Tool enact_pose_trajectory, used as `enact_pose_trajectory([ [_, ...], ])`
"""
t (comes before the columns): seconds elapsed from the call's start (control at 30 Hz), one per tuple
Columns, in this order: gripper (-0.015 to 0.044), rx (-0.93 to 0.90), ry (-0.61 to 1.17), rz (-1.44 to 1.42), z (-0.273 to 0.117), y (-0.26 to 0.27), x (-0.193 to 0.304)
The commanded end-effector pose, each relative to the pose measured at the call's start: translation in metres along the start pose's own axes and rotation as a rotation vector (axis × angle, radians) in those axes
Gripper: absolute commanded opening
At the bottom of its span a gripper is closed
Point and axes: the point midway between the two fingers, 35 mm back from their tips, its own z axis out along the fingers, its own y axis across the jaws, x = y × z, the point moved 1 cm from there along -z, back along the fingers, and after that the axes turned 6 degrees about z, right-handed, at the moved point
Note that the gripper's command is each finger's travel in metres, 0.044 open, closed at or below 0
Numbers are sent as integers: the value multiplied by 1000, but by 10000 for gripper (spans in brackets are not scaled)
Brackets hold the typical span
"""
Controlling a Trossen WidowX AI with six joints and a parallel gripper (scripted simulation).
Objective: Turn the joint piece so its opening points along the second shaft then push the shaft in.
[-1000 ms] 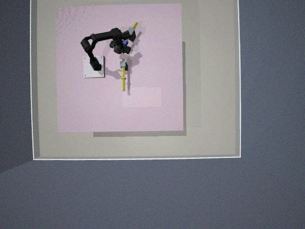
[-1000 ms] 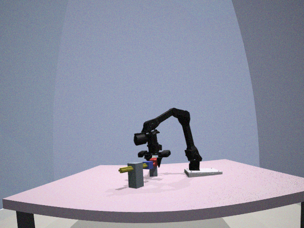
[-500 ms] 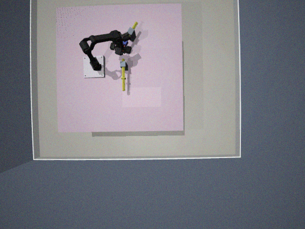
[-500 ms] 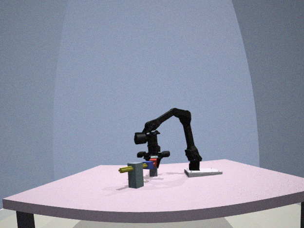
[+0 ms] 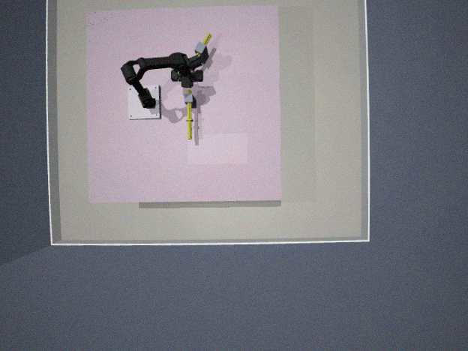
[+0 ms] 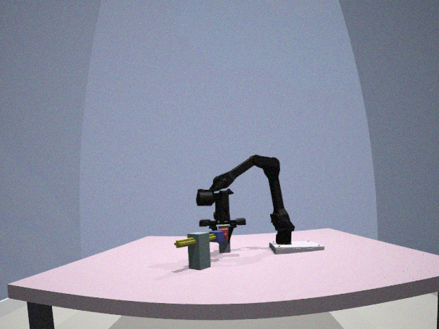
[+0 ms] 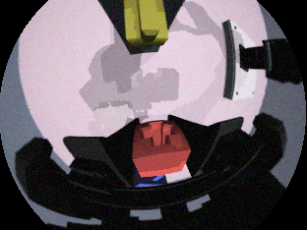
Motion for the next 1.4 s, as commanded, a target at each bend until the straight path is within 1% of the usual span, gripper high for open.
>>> enact_pose_trajectory([
  [0.0,0,3,21,-26,1,1,0],
  [0.5,0,4,16,-21,1,1,0],
  [0.67,131,4,16,-21,1,1,0],
  [0.7,147,4,16,-21,1,1,0],
  [0.77,147,4,16,-21,1,1,0],
  [1.13,436,4,16,-21,1,1,0],
  [1.37,440,4,16,-21,1,1,0],
])
